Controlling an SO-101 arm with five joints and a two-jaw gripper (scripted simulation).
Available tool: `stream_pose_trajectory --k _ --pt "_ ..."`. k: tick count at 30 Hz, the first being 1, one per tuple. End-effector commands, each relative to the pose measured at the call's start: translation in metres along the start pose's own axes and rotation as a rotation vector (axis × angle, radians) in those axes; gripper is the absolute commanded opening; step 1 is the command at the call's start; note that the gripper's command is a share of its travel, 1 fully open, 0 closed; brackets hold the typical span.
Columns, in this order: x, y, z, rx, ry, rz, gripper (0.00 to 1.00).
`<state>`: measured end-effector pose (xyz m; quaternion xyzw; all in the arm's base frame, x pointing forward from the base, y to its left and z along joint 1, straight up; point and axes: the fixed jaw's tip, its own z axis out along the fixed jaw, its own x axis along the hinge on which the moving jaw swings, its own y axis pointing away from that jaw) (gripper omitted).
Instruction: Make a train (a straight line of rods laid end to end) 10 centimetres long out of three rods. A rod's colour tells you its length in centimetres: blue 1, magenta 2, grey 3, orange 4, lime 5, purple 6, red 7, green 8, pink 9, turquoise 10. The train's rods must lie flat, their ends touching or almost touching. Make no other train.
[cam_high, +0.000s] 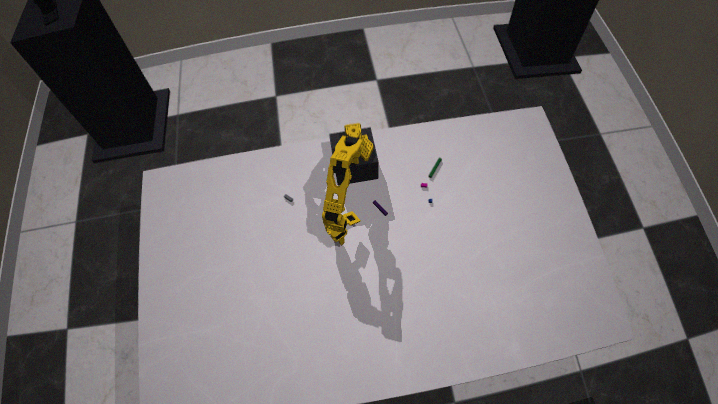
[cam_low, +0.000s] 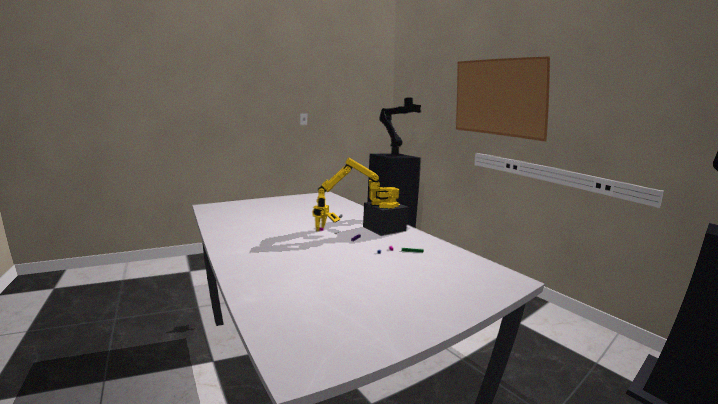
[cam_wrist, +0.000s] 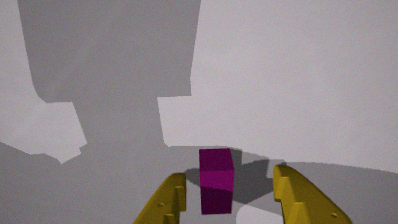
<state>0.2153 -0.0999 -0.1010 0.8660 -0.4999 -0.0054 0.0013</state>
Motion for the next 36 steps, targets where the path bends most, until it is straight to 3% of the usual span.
stream_pose_trajectory --k 1,36 --pt "0.0018 0.0014 0.0017 0.004 0.003 0.004 0.18" --pt "0.0018 0.0014 0.0017 0.004 0.003 0.004 0.0"
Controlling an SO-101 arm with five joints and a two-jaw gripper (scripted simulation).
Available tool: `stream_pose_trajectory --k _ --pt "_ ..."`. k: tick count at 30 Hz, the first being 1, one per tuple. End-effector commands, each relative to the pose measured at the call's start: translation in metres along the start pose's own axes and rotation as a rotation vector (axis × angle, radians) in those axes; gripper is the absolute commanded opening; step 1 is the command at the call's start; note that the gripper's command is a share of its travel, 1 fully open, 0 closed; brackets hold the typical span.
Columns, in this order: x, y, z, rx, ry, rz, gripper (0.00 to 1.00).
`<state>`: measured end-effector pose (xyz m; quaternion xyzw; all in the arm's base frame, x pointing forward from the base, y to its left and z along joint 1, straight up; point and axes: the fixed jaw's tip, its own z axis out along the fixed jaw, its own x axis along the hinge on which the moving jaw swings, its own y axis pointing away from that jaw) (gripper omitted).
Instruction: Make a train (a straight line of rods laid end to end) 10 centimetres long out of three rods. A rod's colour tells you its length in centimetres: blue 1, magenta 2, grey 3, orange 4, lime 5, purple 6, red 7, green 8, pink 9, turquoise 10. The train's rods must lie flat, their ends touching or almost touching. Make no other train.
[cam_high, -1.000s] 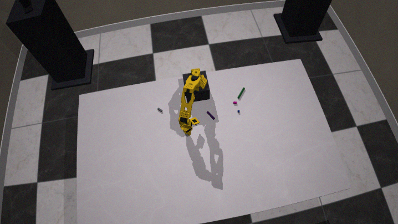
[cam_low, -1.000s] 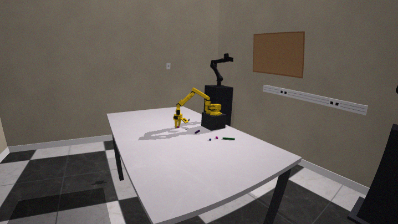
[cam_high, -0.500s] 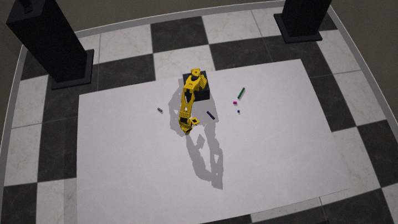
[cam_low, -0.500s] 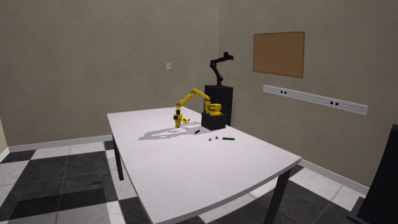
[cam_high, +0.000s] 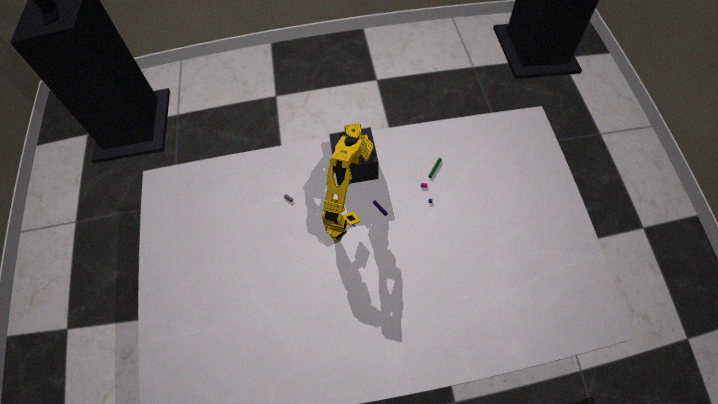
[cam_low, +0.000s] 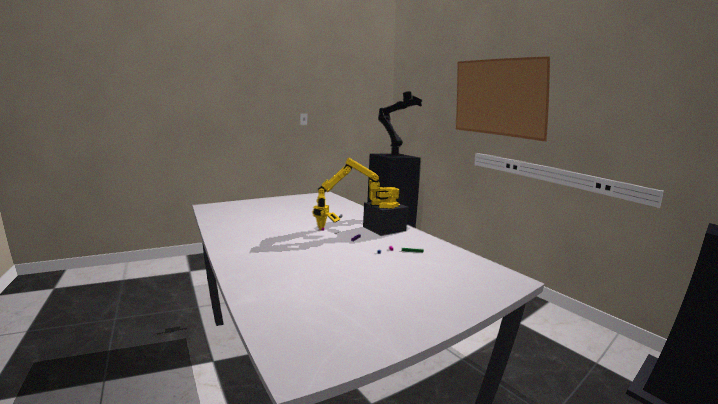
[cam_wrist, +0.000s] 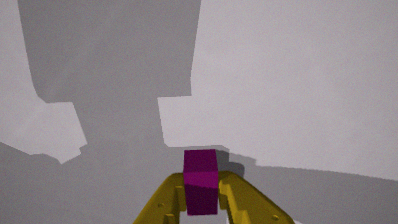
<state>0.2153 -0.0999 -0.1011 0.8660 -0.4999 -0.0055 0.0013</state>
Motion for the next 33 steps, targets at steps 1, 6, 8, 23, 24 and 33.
stream_pose_trajectory --k 1,6,8,23,24,33 --pt "0.0019 0.0013 0.0016 0.004 0.003 0.004 0.0" --pt "0.0019 0.0013 0.0016 0.004 0.003 0.004 0.0" --pt "0.0019 0.0013 0.0016 0.004 0.003 0.004 0.0" --pt "0.0019 0.0013 0.0015 0.004 0.003 0.004 0.0" --pt "0.0019 0.0013 0.0015 0.004 0.003 0.004 0.0" --pt "0.0023 0.0004 -0.0045 0.004 0.003 0.004 0.0"
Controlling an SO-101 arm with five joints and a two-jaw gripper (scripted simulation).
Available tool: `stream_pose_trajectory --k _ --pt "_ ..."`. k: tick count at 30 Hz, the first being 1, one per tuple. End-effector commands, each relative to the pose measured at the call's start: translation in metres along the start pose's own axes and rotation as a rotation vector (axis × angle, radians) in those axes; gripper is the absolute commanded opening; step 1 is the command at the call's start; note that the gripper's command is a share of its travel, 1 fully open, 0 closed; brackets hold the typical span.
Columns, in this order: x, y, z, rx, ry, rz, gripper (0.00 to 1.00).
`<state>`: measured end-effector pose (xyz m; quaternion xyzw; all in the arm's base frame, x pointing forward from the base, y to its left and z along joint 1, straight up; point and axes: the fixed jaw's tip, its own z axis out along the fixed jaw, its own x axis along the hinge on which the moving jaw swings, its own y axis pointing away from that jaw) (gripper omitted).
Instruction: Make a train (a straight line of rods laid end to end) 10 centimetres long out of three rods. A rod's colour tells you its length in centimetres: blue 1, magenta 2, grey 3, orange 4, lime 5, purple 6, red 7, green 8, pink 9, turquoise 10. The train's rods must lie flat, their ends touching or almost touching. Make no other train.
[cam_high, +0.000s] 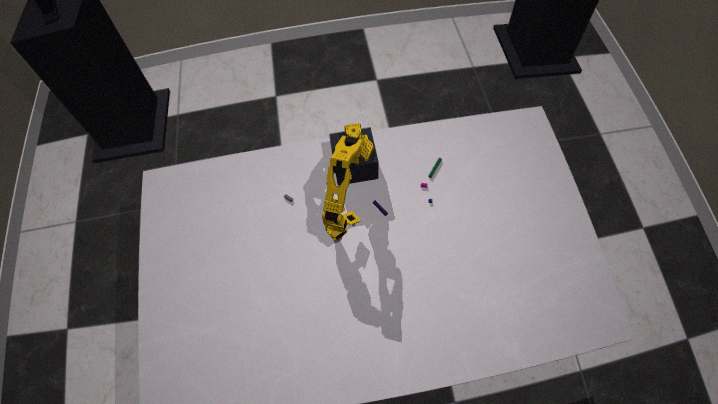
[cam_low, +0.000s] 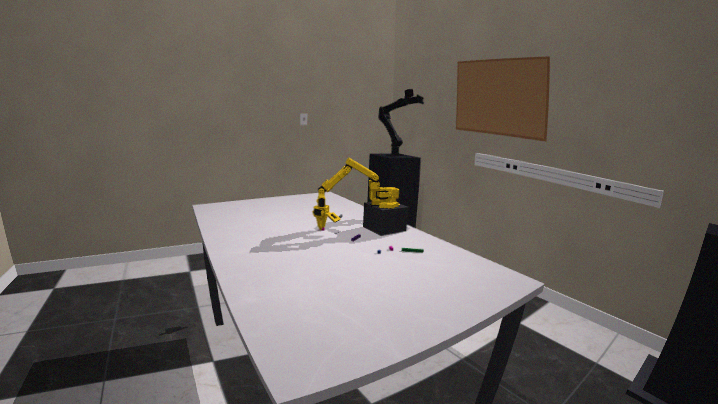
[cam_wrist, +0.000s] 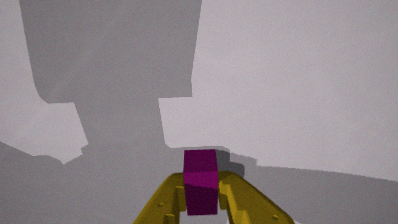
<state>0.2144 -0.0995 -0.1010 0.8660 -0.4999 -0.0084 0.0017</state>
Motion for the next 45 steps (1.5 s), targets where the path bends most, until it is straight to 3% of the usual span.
stream_pose_trajectory --k 1,14,27,32,34,45 --pt "0.003 0.0 -0.006 0.007 0.007 0.004 0.0" --pt "0.003 -0.003 -0.032 0.007 0.007 0.004 0.0" --pt "0.004 -0.001 -0.035 0.007 0.007 0.027 0.0" --pt "0.009 0.02 -0.034 0.009 0.007 0.207 0.0" --pt "0.009 0.02 -0.034 0.009 0.007 0.207 0.0" --pt "0.012 0.075 -0.031 0.013 0.005 0.693 0.0"
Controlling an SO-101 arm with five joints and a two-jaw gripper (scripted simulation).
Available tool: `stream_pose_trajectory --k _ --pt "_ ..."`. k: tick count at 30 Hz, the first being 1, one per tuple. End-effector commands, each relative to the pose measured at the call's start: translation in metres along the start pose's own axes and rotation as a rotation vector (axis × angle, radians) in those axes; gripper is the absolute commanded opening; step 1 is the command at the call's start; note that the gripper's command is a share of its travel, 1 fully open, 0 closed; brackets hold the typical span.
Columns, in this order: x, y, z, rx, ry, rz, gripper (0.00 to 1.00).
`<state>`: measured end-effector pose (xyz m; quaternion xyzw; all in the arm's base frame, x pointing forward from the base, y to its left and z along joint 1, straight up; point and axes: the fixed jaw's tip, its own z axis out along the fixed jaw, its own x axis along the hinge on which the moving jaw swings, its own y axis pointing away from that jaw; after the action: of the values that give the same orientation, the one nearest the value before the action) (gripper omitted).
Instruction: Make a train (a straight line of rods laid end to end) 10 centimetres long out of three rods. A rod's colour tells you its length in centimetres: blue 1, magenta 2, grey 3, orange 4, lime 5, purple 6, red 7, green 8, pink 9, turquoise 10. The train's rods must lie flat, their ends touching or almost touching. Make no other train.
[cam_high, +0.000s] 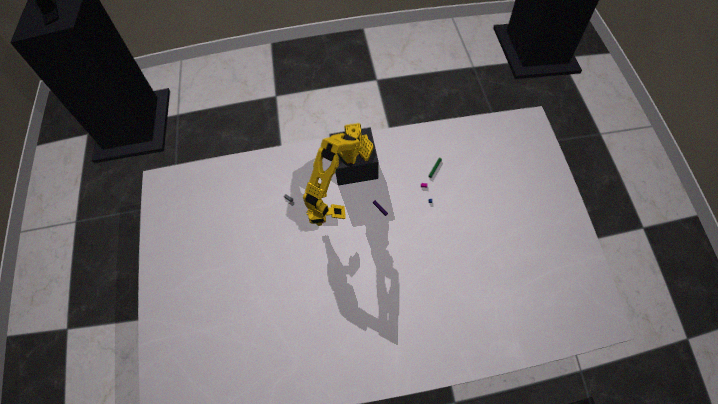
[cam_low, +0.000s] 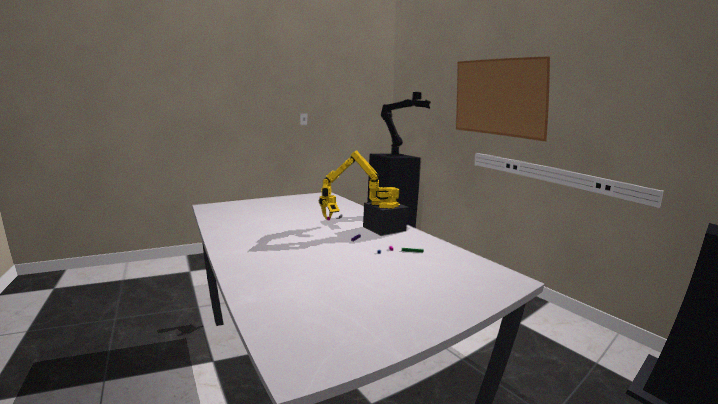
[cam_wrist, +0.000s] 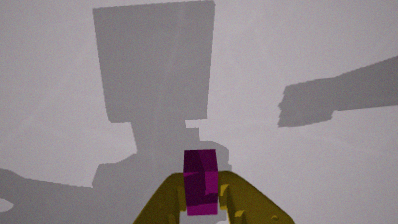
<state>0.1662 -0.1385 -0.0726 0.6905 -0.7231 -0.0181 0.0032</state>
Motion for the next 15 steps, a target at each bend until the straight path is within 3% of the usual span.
stream_pose_trajectory --k 1,15 --pt "0.012 0.014 -0.002 0.029 0.016 0.165 0.0" --pt "0.026 0.063 0.001 0.035 0.009 0.654 0.0"
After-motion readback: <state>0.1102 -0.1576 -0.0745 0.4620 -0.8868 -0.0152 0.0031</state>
